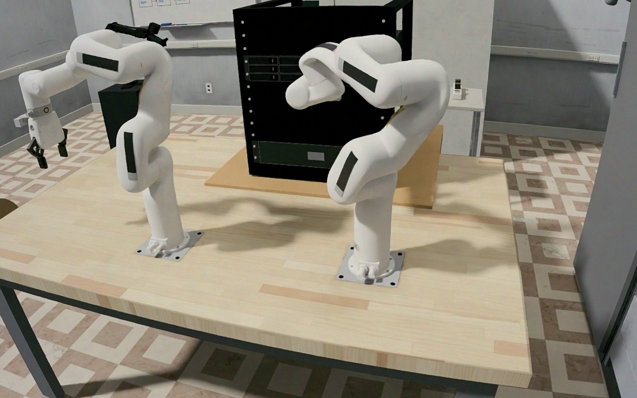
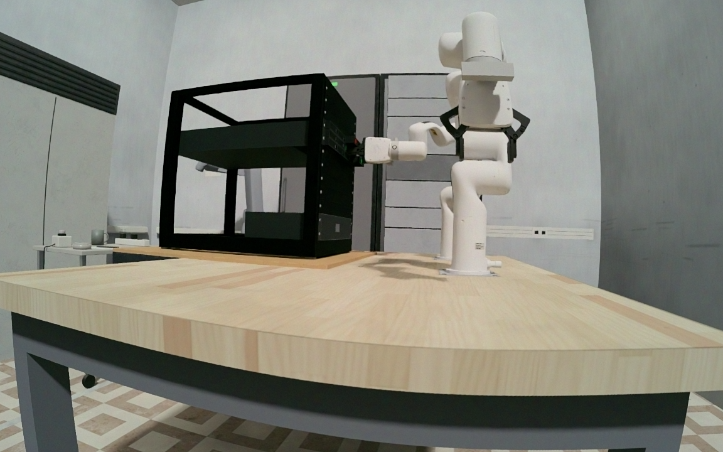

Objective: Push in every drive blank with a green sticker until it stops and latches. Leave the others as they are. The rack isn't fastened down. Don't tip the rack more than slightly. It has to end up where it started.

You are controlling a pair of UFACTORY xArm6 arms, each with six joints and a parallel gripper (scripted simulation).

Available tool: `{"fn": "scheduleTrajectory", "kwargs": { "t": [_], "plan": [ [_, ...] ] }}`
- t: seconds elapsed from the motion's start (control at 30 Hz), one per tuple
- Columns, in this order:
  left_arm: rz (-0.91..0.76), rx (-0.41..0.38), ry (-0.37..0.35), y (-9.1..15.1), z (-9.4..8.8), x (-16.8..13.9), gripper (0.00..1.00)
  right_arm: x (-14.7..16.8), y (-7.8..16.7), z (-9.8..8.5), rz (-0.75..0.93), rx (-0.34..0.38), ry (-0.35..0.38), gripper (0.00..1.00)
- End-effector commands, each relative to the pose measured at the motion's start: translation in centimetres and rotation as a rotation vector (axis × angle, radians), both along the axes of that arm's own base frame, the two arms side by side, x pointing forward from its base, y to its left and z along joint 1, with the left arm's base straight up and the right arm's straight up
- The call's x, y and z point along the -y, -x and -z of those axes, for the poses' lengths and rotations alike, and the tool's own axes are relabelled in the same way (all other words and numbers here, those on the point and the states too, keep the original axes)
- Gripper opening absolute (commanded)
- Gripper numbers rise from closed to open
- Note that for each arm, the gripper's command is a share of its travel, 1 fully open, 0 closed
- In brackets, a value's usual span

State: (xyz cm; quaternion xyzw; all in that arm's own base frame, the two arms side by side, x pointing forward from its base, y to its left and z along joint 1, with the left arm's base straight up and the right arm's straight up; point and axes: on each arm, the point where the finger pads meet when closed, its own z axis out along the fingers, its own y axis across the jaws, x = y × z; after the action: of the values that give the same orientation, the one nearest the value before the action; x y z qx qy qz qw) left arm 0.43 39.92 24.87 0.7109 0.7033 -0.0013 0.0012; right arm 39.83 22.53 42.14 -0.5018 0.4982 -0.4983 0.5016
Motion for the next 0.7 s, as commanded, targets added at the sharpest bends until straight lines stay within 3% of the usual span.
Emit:
{"fn": "scheduleTrajectory", "kwargs": {
  "t": [0.0, 0.33, 0.67],
  "plan": [
    [0.0, 0.0, -0.004, 0.0, -0.1, -0.1, 1.0, 0.0, 0.8, -0.2, 0.0, 0.003, -0.003, 0.0],
    [0.0, 0.0, -0.004, 0.0, -0.1, -0.1, 1.0, 0.0, 6.3, -0.2, 0.0, 0.002, -0.003, 0.0],
    [0.0, 0.0, -0.004, 0.0, -0.1, -0.1, 1.0, 0.0, 9.2, -0.2, 0.0, 0.002, -0.003, 0.0]
  ]
}}
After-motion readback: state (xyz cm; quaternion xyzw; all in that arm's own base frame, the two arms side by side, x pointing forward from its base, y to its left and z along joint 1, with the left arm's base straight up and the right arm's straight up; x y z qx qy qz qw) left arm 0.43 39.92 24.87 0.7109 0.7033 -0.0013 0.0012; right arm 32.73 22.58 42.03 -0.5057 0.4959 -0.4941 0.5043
